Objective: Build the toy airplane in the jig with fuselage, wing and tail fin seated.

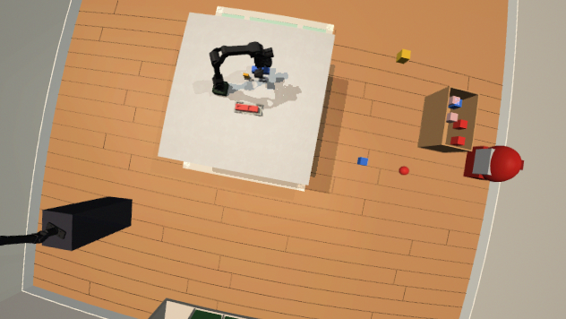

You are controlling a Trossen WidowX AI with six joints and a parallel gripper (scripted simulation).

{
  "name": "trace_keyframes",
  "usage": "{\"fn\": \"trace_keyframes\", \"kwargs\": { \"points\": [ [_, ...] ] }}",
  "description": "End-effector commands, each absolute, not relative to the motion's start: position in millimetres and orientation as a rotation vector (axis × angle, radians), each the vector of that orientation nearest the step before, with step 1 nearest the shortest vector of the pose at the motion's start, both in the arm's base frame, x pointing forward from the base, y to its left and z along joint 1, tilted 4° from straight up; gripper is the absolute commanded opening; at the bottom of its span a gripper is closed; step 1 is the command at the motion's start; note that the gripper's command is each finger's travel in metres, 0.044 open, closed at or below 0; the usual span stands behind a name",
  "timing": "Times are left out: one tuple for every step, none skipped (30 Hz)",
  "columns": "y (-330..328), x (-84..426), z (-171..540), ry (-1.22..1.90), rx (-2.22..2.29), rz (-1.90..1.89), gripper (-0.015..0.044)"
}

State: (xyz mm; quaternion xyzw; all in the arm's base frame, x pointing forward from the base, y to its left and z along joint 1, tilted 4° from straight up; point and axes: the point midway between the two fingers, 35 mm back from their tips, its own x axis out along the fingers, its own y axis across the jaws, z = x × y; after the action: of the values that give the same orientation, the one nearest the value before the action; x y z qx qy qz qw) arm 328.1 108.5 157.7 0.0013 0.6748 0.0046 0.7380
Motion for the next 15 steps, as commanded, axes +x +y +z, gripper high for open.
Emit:
{"fn": "trace_keyframes", "kwargs": {
  "points": [
    [108.6,328.1,165.9,1.465,0.011,0.009,0.0],
    [108.0,328.1,165.8,1.465,0.01,0.011,0.0],
    [106.5,328.3,165.6,1.466,0.005,0.015,0.0],
    [103.9,328.6,165.2,1.466,-0.003,0.023,0.0],
    [100.8,329.0,164.8,1.467,-0.012,0.032,0.0],
    [97.6,329.2,164.3,1.467,-0.021,0.041,0.0],
    [94.5,329.5,163.9,1.467,-0.03,0.05,0.0],
    [91.4,329.7,163.4,1.468,-0.039,0.059,0.0],
    [88.3,329.9,162.9,1.468,-0.049,0.068,0.0],
    [85.2,330.1,162.5,1.468,-0.058,0.077,0.0],
    [82.1,330.3,162.0,1.468,-0.067,0.086,0.0],
    [79.0,330.5,161.4,1.468,-0.08,0.098,0.0],
    [75.7,330.8,160.9,1.467,-0.095,0.11,0.0],
    [72.5,331.1,160.3,1.467,-0.109,0.122,0.0],
    [69.2,331.3,159.7,1.466,-0.123,0.135,0.0]
  ]
}}
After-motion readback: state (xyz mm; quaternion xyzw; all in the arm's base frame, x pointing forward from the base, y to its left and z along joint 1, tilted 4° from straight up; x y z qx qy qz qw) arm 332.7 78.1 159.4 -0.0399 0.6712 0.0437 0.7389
